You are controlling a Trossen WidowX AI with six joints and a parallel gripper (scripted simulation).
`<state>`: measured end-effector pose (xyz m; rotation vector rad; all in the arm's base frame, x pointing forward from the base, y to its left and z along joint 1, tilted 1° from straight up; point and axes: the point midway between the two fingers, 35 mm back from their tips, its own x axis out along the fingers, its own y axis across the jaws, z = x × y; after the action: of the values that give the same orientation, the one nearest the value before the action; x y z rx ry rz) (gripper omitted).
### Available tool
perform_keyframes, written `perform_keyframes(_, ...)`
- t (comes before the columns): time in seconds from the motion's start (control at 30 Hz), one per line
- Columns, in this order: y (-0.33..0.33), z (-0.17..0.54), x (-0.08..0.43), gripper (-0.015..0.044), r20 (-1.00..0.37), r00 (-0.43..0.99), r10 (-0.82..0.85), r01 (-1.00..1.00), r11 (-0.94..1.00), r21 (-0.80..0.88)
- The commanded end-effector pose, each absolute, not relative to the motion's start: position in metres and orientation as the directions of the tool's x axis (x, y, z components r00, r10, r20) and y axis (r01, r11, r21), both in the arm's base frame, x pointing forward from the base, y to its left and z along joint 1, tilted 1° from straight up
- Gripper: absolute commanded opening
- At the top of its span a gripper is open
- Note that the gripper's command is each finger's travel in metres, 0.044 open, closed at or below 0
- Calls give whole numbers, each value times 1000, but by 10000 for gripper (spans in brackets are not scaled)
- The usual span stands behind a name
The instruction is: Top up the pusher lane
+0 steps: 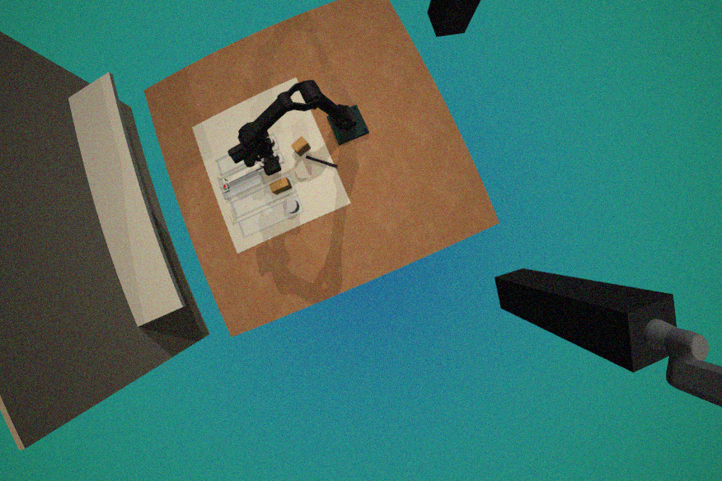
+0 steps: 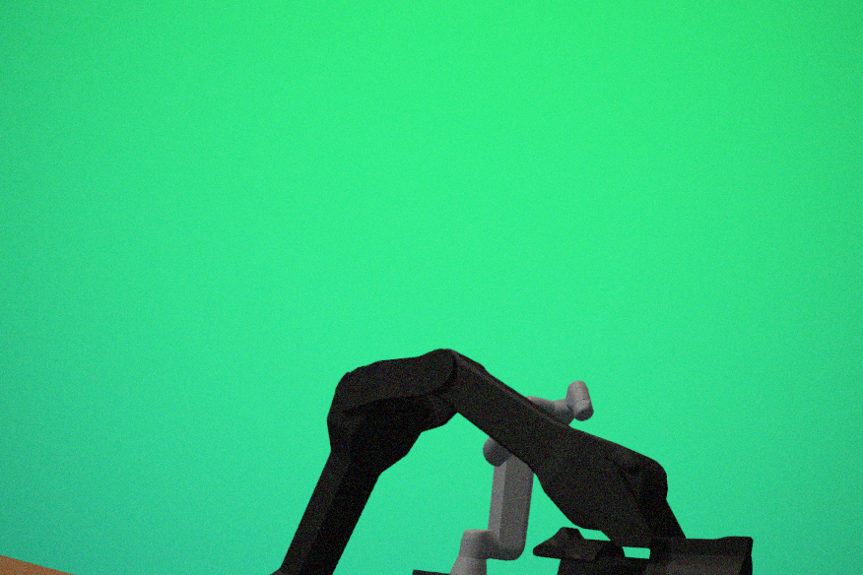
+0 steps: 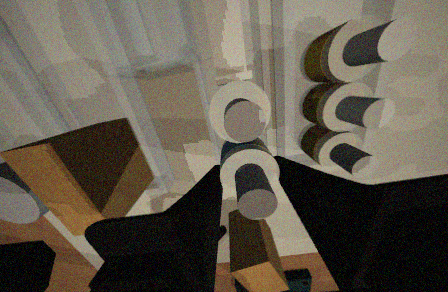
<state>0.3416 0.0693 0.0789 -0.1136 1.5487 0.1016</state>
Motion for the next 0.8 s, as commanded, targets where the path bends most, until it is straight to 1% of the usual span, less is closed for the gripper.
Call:
perform_keyframes(0.0,70,78,345,0,-999,36,-4,-142,990,-9)
perform_keyframes(0.77,70,70,344,0,-999,36,-4,-142,990,-9)
